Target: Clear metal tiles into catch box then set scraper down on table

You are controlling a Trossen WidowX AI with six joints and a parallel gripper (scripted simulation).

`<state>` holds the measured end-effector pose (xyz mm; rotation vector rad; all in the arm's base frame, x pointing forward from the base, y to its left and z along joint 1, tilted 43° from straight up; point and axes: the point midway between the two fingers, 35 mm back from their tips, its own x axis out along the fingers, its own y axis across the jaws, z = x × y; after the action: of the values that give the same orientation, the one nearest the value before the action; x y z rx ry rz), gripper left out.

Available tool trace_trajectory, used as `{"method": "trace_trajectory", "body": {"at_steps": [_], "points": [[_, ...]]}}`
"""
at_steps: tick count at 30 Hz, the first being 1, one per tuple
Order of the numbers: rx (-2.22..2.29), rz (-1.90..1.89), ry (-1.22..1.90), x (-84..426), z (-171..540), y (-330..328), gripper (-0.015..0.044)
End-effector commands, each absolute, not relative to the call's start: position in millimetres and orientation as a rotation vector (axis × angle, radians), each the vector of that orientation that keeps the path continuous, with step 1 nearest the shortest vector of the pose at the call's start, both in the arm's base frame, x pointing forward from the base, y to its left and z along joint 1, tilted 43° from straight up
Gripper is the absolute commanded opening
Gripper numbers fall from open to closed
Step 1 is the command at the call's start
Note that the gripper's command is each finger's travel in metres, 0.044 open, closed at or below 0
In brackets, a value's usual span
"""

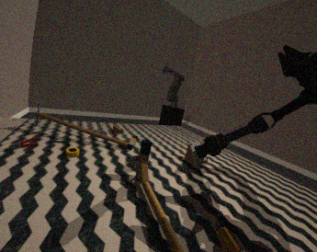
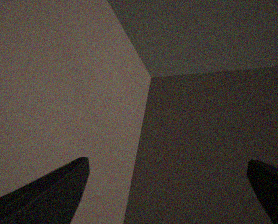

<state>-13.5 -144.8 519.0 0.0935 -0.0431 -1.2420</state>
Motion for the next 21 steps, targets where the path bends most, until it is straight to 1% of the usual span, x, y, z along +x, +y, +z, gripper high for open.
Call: {"method": "trace_trajectory", "body": {"at_steps": [1,21], "points": [[0.089,-1.309,-0.039,-17.0,522.1,-144.3,0.044],[0.059,-1.578,-0.006,-35.3,528.7,-141.0,0.044]]}}
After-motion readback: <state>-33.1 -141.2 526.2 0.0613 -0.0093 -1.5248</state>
